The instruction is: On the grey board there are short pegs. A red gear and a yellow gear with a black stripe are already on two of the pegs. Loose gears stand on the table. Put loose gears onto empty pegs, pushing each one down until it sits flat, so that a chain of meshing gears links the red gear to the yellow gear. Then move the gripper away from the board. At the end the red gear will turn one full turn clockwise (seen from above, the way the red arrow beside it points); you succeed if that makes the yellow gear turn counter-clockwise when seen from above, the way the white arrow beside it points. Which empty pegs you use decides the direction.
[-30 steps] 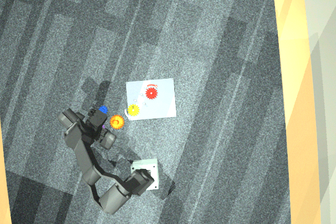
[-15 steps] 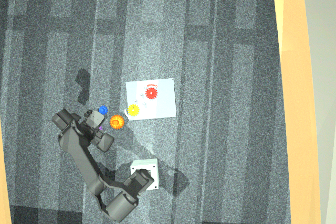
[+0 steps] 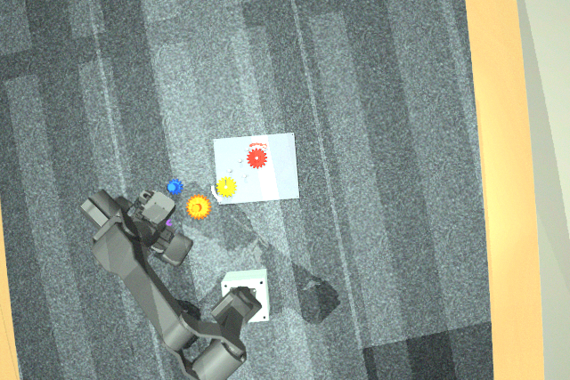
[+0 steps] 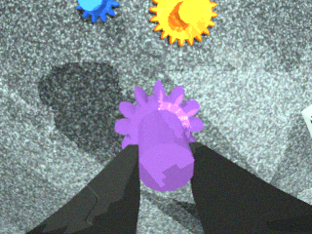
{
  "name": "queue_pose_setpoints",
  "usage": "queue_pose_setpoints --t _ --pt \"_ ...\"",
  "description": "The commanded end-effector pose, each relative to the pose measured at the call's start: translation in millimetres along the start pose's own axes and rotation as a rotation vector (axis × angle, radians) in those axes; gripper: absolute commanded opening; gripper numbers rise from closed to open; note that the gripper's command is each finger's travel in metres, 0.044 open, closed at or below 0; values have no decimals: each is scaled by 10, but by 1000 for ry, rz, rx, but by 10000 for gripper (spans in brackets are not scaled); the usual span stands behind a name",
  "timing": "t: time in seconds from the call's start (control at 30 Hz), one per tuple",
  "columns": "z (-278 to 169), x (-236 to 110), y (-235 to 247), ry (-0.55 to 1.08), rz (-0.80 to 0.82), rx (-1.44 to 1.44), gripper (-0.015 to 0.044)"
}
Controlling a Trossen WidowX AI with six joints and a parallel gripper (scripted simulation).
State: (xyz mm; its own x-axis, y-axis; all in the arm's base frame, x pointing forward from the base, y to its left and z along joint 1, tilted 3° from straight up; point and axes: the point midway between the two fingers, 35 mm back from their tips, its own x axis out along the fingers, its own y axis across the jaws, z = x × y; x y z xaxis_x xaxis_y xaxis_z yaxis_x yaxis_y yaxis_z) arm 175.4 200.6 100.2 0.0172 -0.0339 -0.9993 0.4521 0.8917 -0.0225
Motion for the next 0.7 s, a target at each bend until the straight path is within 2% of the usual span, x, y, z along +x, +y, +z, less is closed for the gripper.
queue_pose_setpoints --t 0.0,0.67 --pt "7 -74 -13 -5 3 2 0" --pt "387 61 2 -6 0 9 0"
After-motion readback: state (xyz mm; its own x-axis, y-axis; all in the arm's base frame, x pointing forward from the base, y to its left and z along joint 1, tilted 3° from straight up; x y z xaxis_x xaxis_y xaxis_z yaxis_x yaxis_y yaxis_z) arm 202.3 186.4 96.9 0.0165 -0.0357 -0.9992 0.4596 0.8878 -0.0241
